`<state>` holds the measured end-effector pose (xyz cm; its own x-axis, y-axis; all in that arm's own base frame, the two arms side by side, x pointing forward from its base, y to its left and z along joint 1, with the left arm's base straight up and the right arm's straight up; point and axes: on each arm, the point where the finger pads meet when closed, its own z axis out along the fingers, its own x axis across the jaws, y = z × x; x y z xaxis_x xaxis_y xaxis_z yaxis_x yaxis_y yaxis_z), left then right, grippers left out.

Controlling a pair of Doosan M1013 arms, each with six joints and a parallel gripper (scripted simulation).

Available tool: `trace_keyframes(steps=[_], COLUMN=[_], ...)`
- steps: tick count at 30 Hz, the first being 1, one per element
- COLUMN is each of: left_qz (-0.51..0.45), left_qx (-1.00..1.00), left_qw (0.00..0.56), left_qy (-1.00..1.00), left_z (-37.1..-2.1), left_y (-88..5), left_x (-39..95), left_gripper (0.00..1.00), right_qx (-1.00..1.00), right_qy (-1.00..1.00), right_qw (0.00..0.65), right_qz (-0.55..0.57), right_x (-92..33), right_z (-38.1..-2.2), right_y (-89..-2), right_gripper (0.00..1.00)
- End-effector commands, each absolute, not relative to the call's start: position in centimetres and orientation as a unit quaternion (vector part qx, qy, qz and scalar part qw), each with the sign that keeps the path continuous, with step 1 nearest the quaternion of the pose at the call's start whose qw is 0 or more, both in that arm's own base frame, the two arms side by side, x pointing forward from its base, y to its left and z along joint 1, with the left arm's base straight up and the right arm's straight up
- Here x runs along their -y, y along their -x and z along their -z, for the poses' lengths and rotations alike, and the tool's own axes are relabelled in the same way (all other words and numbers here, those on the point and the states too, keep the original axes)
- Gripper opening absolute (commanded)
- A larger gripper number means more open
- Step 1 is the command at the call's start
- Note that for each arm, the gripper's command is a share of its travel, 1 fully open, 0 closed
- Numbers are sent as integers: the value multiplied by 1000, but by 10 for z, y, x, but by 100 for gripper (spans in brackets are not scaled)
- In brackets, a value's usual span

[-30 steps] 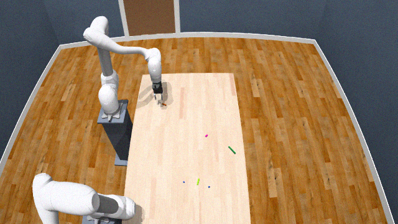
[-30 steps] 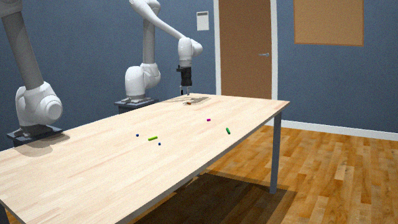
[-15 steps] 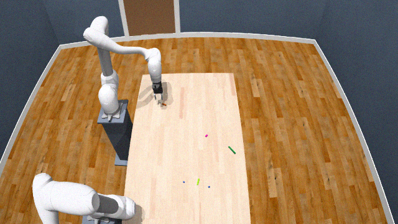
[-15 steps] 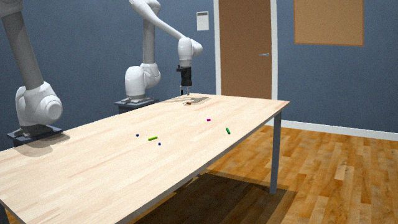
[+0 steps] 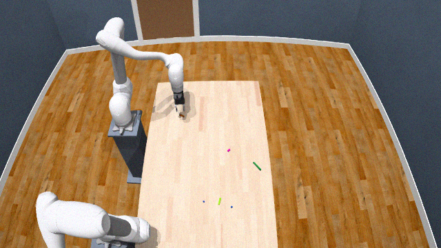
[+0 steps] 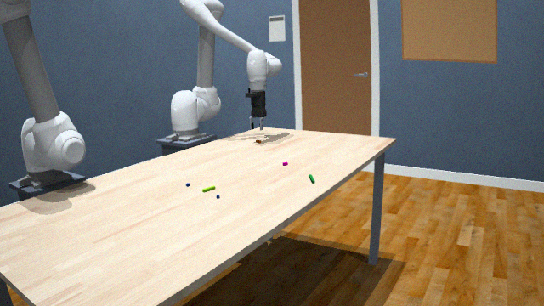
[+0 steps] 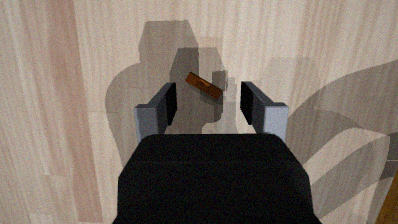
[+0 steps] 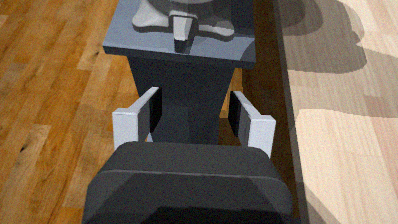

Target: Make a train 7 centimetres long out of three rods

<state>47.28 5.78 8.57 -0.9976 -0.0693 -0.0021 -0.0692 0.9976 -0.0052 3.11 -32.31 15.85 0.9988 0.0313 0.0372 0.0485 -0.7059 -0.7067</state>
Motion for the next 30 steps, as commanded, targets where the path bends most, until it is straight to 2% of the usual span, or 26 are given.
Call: trace_keyframes(steps=[1,30], left_qz=[0,0], left_qx=[-998,-967], left_qw=[0,1], left_qy=[67,254], left_z=[-90,-96], left_y=[-511,-704], left_x=[-41,118], left_gripper=[100,100], right_qx=[22,22], right_qy=[924,924], right_qw=[383,383], right_qz=[11,11], right_x=[323,323], right_z=[-159,-159], right_y=[-31,-31], right_gripper=[100,100])
